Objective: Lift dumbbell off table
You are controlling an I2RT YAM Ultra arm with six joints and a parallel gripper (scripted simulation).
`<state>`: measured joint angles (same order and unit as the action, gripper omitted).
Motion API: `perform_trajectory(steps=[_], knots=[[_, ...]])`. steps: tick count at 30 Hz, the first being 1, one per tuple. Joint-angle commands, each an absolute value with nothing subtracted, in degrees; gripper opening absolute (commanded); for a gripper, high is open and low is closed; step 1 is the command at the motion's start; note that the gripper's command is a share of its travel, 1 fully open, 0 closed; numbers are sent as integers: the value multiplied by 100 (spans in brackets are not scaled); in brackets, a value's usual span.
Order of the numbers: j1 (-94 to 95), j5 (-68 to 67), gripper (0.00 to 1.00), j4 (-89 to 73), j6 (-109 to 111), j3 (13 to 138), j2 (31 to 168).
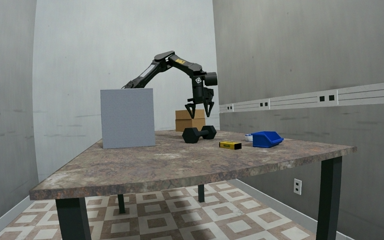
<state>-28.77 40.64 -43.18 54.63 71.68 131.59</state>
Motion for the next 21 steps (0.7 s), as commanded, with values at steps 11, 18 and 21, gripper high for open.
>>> perform_trajectory(steps=[11,18,21], knots=[[-3094,4306,100,-4796,6308,7507,13361],[-3090,4308,100,-4792,6299,7508,13383],[-3086,4309,100,-4785,6268,7505,13396]])
